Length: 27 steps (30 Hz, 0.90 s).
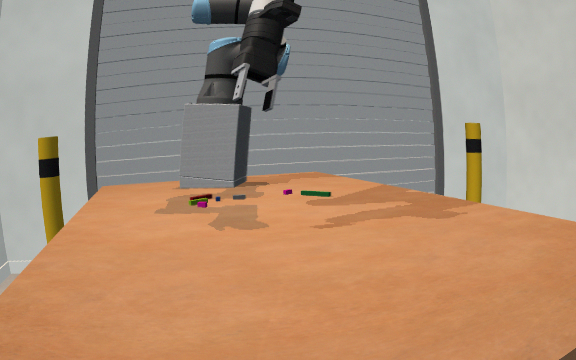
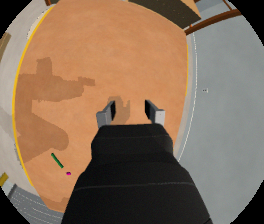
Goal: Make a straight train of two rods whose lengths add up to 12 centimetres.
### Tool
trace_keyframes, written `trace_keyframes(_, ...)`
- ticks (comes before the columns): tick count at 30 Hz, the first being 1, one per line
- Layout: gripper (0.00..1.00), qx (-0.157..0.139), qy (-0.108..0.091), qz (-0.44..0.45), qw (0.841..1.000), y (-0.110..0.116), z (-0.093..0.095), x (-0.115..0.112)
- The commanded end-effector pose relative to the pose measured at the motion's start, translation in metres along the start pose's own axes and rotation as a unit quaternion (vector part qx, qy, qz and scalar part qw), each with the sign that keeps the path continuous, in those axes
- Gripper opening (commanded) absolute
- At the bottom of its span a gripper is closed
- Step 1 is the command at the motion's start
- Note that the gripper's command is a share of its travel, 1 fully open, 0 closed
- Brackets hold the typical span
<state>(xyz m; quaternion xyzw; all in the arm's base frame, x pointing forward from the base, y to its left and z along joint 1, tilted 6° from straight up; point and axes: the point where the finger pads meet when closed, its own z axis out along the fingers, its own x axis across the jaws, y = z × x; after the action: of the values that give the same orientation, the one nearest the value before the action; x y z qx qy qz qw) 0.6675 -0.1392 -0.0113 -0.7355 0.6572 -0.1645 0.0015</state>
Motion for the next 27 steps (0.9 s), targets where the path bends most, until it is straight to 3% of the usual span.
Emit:
trace_keyframes(1,1.0,0.001,0.0,0.0,1.0,-0.001,-0.001,0.001)
trace_keyframes(20,1.0,0.0,0.0,-0.001,1.0,0.0,0.0,0.001)
trace_keyframes(27,1.0,-0.01,-0.007,-0.019,1.0,0.024,0.013,0.009)
